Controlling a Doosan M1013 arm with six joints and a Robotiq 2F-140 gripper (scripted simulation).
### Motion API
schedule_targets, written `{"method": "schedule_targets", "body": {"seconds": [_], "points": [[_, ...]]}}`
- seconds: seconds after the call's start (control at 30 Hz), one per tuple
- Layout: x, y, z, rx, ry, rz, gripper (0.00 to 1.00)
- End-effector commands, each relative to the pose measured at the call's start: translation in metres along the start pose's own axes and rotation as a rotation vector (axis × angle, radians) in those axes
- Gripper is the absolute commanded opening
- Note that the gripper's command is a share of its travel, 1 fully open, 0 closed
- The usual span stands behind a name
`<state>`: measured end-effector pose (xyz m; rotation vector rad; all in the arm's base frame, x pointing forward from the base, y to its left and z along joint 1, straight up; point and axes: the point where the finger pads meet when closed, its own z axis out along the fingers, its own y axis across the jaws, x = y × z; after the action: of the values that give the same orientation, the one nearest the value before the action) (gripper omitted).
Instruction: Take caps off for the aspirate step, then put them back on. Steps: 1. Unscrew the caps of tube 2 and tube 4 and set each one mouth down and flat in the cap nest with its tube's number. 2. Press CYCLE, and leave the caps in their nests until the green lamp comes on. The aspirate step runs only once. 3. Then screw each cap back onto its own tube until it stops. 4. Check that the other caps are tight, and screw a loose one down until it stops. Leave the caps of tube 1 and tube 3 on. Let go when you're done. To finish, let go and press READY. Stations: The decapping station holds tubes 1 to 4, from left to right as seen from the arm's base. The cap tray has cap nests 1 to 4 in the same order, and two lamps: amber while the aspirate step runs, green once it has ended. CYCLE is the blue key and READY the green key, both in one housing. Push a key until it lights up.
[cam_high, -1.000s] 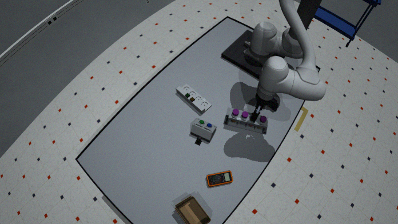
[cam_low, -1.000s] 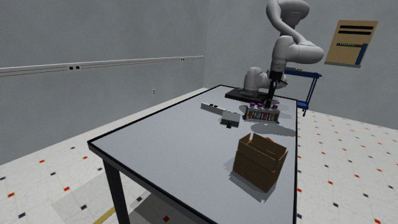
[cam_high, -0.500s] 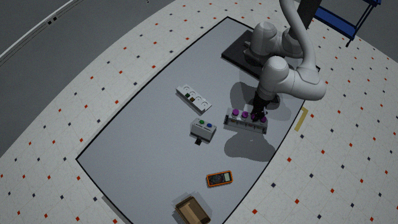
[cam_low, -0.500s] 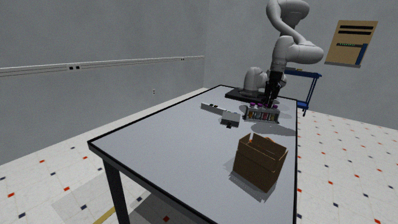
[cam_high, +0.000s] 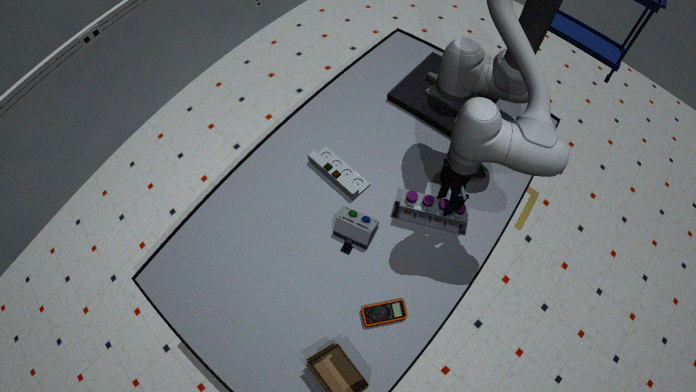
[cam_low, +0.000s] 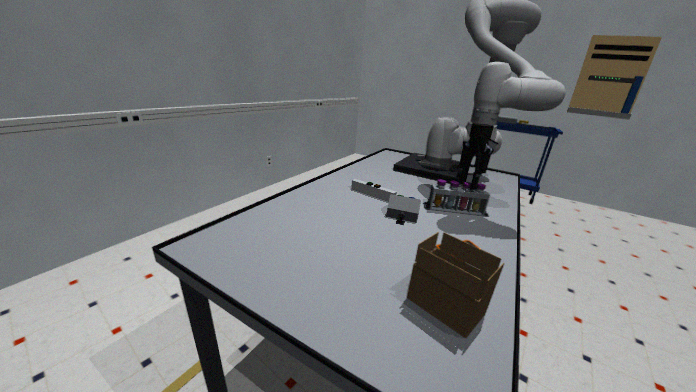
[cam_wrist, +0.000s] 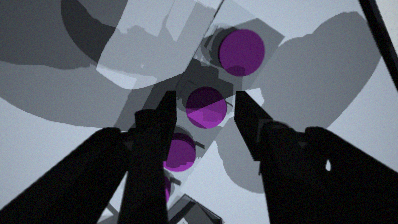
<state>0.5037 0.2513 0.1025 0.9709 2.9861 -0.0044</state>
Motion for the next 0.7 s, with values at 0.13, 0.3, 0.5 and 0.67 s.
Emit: {"method": "schedule_targets", "body": {"seconds": [0.13, 0.3, 0.5, 0.67], "points": [[-0.0002, 0.0004, -0.0006, -0.001, 0.0, 0.25, 0.41], [-0.0002, 0.0004, -0.0006, -0.001, 0.0, 0.456, 0.41], [-0.0002, 0.0004, -0.0006, -0.002, 0.003, 0.767, 0.41], [-0.0002, 0.0004, -0.0006, -0.002, 0.003, 1.011, 0.41]]}}
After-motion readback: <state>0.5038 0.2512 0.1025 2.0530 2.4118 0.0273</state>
